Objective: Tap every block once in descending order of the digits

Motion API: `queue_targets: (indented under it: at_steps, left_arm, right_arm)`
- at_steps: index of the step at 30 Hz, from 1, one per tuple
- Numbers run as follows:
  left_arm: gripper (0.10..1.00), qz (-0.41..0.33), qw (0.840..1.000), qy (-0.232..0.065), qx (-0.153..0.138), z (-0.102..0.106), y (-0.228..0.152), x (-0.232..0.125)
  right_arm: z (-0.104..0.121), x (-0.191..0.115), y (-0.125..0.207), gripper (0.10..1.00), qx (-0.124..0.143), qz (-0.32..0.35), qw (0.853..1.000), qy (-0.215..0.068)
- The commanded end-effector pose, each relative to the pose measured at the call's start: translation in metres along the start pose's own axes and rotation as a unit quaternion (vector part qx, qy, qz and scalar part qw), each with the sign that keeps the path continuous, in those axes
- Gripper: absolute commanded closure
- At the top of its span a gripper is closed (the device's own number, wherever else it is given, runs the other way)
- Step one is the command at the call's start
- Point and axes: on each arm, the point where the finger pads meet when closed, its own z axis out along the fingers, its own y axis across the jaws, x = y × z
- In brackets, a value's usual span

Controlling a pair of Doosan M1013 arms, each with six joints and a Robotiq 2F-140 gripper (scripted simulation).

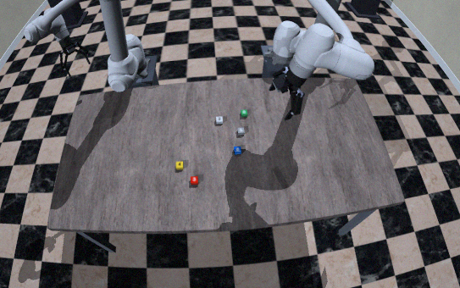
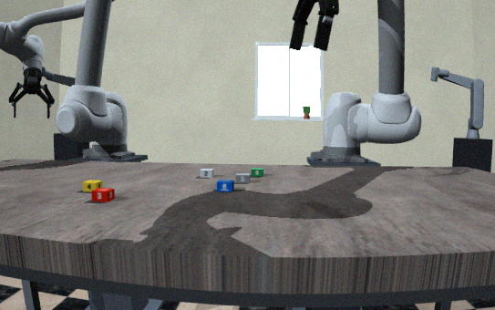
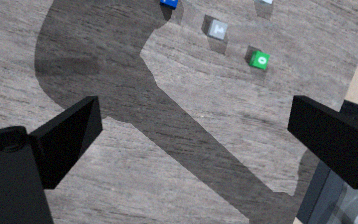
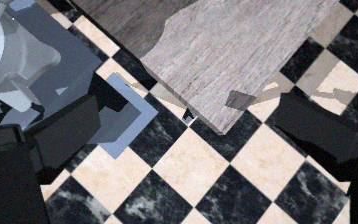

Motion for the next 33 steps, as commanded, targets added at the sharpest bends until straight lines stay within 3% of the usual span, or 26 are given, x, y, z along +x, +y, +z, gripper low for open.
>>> queue_targets:
  at_steps: [1,4,8,19,21,33]
  left_arm:
    - [0.098,-0.042,0.999,-0.005,0.009,-0.004,-0.003,-0.013]
    - [0.098,-0.051,0.999,-0.005,0.010,-0.005,-0.004,-0.016]
    - [0.098,-0.119,0.993,-0.010,0.022,-0.010,-0.008,-0.038]
    - [0.098,-0.259,0.964,-0.016,0.050,-0.020,-0.015,-0.085]
    - [0.098,-0.259,0.964,-0.016,0.050,-0.020,-0.015,-0.085]
    - [0.098,-0.440,0.894,-0.014,0.087,-0.034,-0.020,-0.147]
  right_arm:
    - [-0.003,-0.006,-0.004,0.098,0.001,-0.027,1.000,-0.016]
    - [-0.004,-0.008,-0.005,0.098,0.002,-0.034,0.999,-0.020]
    - [-0.009,-0.017,-0.012,0.098,0.008,-0.076,0.996,-0.045]
    - [-0.024,-0.039,-0.027,0.098,0.029,-0.172,0.979,-0.102]
    - [-0.024,-0.039,-0.027,0.098,0.029,-0.172,0.979,-0.102]
    - [-0.049,-0.065,-0.044,0.098,0.069,-0.292,0.938,-0.170]
